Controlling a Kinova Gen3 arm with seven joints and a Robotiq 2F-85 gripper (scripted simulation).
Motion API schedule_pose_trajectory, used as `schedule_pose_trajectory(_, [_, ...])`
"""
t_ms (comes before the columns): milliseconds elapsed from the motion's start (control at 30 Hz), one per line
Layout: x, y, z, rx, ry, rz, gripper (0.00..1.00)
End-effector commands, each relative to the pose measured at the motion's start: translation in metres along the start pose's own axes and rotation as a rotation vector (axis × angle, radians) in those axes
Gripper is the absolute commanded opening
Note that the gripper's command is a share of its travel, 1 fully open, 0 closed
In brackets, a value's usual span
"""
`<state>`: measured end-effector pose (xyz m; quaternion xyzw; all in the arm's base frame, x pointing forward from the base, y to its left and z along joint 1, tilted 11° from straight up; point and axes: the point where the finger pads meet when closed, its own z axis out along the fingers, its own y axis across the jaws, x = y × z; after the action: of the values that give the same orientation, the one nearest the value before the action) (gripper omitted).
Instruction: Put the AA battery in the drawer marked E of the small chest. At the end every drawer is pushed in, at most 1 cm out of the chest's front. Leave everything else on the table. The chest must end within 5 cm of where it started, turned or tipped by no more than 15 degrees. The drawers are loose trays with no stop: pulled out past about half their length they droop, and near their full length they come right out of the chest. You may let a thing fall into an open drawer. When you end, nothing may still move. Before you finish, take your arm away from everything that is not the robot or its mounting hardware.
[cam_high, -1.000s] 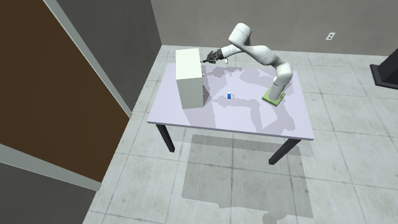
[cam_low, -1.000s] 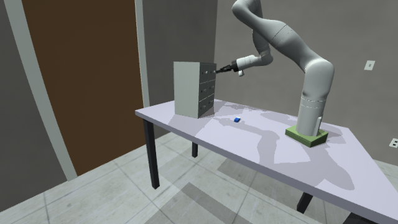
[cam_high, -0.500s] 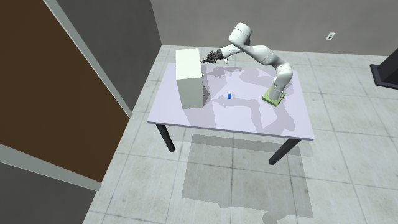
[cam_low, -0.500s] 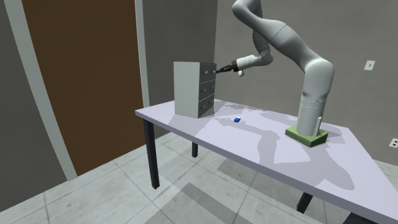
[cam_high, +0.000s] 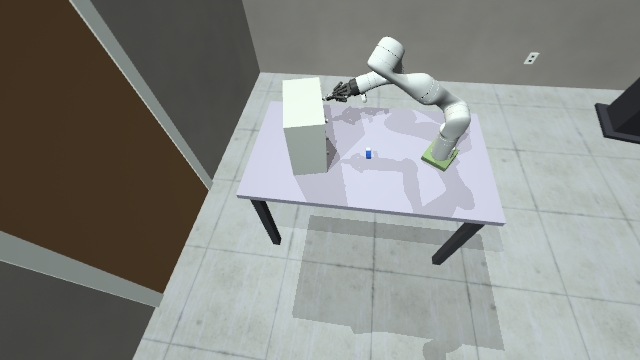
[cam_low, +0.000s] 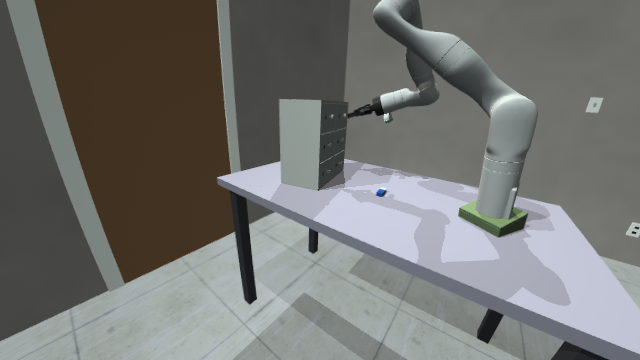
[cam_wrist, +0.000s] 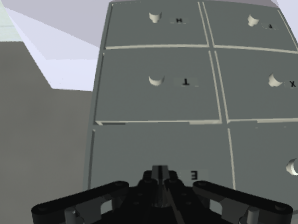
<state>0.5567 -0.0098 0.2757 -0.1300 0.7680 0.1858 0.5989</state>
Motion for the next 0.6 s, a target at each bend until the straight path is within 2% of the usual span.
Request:
schedule_pose_trajectory(0, [-0.001, 0.000, 0.000, -0.001, -0.002, -0.001, 0.00])
schedule_pose_trajectory(400, [-0.001, 0.000, -0.001, -0.001, -0.002, -0.001, 0.00])
schedule_pose_trajectory(567, [0.004, 0.000, -0.014, -0.001, -0.002, -0.001, 0.00])
